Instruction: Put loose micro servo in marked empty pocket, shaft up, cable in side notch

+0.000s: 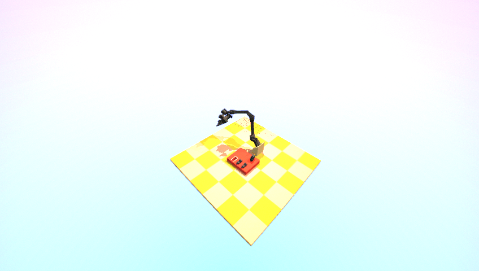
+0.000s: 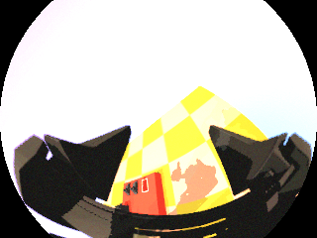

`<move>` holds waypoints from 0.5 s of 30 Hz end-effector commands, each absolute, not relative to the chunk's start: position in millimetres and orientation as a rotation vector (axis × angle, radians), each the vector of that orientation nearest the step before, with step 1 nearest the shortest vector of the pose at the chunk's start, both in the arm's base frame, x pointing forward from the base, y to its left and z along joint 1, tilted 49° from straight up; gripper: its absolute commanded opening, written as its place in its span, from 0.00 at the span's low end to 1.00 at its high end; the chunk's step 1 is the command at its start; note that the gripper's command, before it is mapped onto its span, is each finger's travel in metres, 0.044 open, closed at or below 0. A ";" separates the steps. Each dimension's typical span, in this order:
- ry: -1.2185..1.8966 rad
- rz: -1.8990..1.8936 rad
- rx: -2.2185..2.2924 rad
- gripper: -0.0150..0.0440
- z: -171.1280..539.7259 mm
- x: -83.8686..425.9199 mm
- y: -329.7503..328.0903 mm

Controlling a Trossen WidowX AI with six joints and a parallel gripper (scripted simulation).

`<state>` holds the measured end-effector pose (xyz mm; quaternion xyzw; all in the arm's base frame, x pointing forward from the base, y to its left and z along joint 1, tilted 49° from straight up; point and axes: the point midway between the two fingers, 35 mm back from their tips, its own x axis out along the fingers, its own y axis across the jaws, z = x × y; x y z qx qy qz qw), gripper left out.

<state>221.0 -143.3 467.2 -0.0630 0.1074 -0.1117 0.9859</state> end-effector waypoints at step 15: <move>0.619 -0.083 0.245 1.00 330.6 309.7 -115.2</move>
